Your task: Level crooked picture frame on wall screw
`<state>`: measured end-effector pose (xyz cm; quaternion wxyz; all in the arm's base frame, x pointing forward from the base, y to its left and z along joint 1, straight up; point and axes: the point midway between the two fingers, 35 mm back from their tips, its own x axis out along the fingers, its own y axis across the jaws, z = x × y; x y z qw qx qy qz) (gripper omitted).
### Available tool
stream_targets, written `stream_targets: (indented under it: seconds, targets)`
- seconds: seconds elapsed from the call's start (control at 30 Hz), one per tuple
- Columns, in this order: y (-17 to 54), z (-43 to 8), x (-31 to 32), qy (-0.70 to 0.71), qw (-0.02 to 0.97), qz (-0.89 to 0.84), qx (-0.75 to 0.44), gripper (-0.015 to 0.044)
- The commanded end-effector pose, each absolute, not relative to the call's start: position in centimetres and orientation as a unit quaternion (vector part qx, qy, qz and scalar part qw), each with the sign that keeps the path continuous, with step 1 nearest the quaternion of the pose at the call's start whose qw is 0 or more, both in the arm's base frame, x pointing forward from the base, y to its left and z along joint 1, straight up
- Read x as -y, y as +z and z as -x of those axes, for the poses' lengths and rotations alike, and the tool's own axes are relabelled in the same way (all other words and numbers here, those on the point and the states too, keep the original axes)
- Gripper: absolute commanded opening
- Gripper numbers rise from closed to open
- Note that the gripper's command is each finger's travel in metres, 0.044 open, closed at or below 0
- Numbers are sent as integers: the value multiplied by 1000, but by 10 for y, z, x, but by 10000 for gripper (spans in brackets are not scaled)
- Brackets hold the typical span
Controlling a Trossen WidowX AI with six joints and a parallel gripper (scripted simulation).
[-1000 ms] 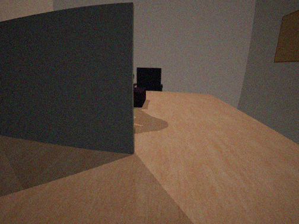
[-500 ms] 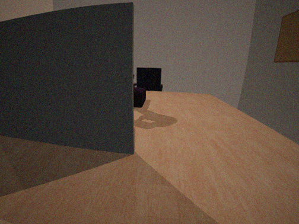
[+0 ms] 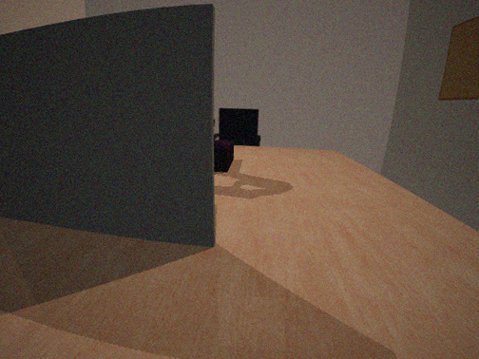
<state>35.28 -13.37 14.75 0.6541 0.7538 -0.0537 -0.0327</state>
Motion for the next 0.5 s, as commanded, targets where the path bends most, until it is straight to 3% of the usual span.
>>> stream_targets:
  seconds: [0.0,0.07,0.3,0.47]
  targets:
    - [147,-354,135,-34,652,-755,54,260]
    - [147,-354,135,-34,652,-755,54,260]
    - [147,-354,135,-34,652,-755,54,76]
    - [147,-354,135,-34,652,-755,54,43]
